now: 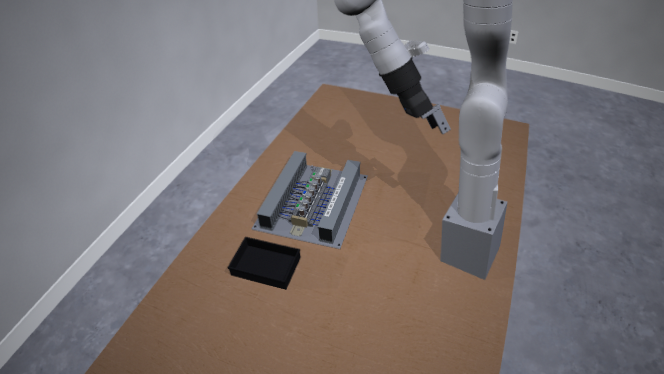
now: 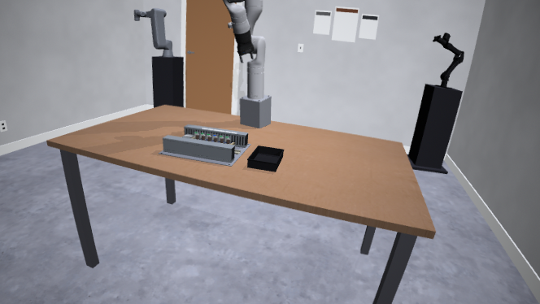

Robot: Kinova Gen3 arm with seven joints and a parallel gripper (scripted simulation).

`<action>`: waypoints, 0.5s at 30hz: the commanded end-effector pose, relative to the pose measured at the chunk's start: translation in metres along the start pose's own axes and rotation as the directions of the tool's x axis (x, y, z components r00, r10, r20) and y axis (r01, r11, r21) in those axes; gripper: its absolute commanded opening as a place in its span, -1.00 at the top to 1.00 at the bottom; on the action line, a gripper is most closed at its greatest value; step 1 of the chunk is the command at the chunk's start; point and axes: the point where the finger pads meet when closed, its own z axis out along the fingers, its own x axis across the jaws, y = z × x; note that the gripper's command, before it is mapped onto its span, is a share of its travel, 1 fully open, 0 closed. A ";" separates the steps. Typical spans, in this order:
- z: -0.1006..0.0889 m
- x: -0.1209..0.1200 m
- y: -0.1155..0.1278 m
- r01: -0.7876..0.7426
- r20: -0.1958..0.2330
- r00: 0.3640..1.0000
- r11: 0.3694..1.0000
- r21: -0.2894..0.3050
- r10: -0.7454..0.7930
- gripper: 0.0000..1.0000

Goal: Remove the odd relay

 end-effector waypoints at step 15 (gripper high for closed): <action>0.000 -0.005 0.003 0.010 0.010 1.000 1.000 -0.001 -0.010 -0.97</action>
